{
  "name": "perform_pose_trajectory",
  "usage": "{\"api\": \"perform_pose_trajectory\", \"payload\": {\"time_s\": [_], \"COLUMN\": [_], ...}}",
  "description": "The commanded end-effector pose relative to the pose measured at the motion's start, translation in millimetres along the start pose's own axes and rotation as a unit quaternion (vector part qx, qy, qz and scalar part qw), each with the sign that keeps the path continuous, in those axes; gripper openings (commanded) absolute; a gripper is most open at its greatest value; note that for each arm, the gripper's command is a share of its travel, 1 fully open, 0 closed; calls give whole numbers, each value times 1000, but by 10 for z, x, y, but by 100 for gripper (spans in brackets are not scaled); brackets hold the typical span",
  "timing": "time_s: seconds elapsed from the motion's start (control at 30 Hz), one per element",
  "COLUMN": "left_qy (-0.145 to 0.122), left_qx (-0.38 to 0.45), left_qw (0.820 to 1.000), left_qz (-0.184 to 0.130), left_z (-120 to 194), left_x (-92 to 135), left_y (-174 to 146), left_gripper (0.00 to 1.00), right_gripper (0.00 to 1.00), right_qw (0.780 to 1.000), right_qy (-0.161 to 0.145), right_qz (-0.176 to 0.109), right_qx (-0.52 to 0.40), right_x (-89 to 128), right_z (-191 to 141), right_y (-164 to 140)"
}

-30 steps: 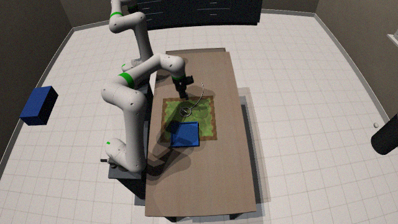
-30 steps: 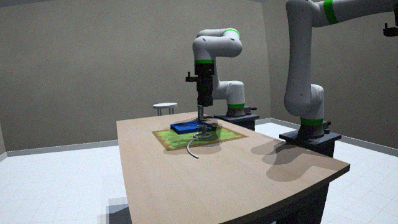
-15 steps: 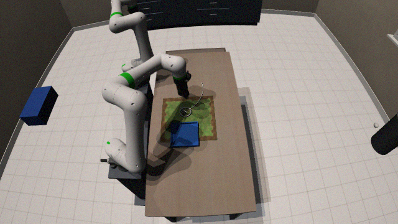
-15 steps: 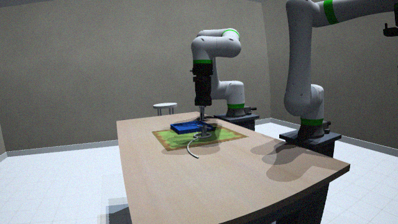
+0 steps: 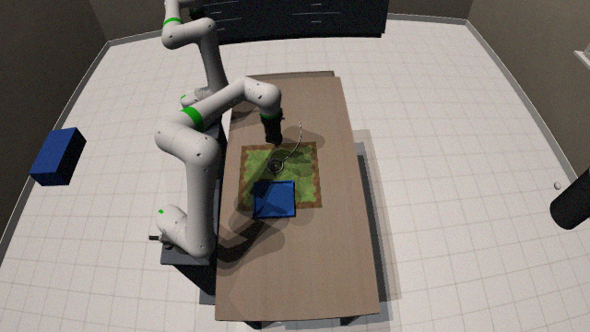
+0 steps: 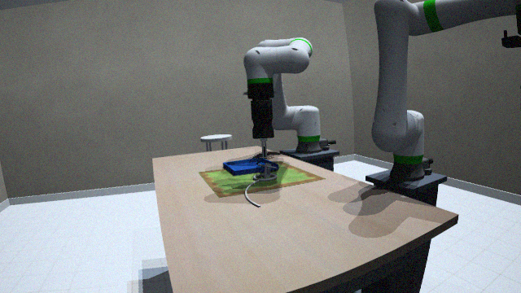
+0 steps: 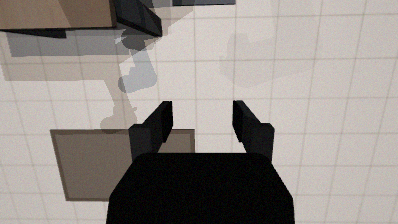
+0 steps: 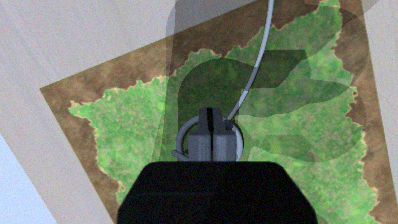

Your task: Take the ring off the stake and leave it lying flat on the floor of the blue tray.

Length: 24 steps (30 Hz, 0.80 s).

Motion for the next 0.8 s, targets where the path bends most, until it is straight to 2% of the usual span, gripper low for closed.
{"api": "perform_pose_trajectory", "payload": {"time_s": [0.0,0.57,0.77], "left_qy": [0,0,0], "left_qx": [0,0,0], "left_qw": [1000,1000,1000], "left_qz": [-1,-1,-1], "left_z": [-1,-1,-1], "left_x": [10,10,10], "left_y": [2,2,2], "left_gripper": [100,100,100], "right_gripper": [0,0,0], "right_qw": [1000,1000,1000], "right_qy": [0,0,0], "right_qz": [1,1,1], "right_qx": [0,0,0], "right_x": [13,-56,-153], "right_z": [2,3,3], "right_y": [-4,-4,-5]}}
Point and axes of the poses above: on each arm, the point where the finger pads meet when closed, its own x axis back along the fingers, its own z axis across the jaws, y = z × x, the point moved 7 cm from there along x, back along the fingers, and after that the axes turned 12 degrees about -x, right-handed, at the moved point
